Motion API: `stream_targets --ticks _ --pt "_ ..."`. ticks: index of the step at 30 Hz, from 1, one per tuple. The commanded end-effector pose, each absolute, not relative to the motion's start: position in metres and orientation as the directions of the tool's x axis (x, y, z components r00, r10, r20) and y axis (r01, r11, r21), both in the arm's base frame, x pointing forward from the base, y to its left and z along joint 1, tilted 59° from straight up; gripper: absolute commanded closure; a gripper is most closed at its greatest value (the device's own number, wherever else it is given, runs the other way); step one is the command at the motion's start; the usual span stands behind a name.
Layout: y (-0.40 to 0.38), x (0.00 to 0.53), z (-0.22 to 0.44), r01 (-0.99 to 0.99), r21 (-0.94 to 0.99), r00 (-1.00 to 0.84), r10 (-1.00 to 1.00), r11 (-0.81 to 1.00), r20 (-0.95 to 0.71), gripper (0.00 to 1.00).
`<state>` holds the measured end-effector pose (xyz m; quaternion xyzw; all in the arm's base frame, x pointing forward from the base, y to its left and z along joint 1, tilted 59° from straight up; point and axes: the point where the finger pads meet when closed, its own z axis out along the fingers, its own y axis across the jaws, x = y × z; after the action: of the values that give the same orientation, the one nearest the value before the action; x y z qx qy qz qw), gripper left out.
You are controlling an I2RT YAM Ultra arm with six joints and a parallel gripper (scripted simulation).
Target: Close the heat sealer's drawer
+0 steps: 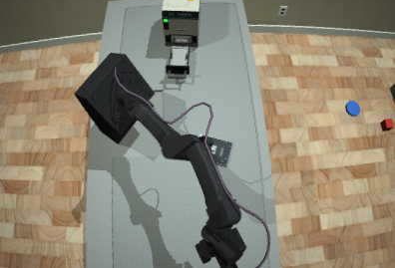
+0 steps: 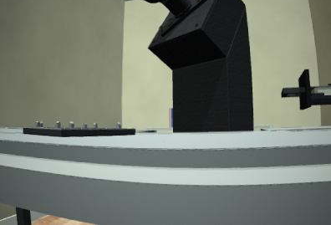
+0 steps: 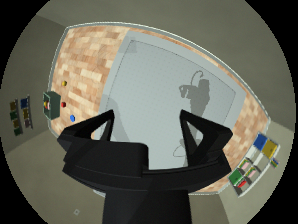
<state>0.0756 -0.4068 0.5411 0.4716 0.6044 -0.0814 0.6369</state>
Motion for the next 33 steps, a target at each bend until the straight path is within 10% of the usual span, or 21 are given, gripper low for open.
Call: stream_targets --ticks 1,17,18,33 --pt "-0.404 0.074 0.545 0.677 0.495 0.257 0.455 0.545 -0.853 0.00" --pt "-0.404 0.074 0.545 0.677 0.495 0.257 0.455 0.545 -0.853 0.00" --pt "-0.405 0.082 0.541 0.656 0.502 0.228 0.485 0.564 -0.844 0.55" --pt "-0.408 0.130 0.514 0.622 0.523 0.124 0.586 0.582 -0.801 0.55"
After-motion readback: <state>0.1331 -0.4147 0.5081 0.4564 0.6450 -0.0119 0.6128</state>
